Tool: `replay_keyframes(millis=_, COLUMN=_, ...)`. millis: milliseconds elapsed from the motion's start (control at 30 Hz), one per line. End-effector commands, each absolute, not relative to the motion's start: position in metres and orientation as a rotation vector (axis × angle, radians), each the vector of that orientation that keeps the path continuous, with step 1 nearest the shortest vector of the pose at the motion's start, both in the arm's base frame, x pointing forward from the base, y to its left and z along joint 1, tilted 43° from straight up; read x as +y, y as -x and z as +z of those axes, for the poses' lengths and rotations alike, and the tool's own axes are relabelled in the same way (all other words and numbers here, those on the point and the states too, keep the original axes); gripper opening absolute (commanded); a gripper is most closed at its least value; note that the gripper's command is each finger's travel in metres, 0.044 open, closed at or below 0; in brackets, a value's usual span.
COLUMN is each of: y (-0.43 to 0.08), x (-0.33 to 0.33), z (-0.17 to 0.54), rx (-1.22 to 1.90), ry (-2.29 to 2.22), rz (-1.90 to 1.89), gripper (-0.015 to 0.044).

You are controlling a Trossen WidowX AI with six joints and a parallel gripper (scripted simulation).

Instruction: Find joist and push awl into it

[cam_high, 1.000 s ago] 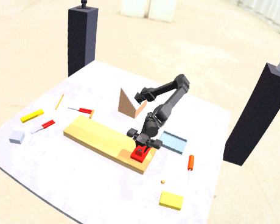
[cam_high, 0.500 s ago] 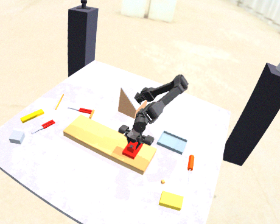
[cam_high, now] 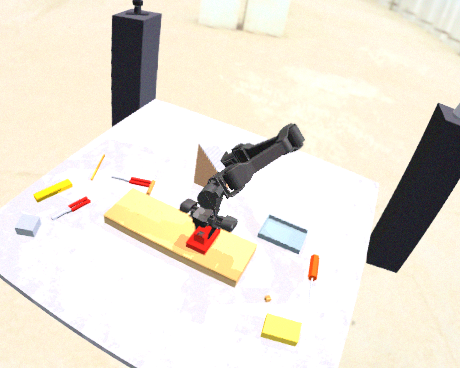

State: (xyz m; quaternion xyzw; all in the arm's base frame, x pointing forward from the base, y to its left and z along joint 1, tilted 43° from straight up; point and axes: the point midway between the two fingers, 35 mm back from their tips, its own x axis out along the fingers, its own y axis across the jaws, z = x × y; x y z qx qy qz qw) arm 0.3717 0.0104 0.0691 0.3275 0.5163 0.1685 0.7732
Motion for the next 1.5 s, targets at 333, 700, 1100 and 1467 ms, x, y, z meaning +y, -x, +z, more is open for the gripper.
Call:
replay_keyframes(millis=333, y=-0.366, x=-0.028, z=0.033, rx=1.121, ry=-0.708, rz=0.358, gripper=0.0000)
replay_keyframes(millis=700, y=-0.362, x=-0.058, z=0.005, rx=1.121, ry=-0.707, rz=0.357, gripper=0.0000)
replay_keyframes(millis=1100, y=-0.358, x=-0.090, z=-0.024, rx=1.121, ry=-0.705, rz=0.355, gripper=0.0000)
replay_keyframes(millis=1467, y=-0.355, x=-0.120, z=-0.051, rx=1.121, ry=-0.703, rz=0.354, gripper=0.0000)
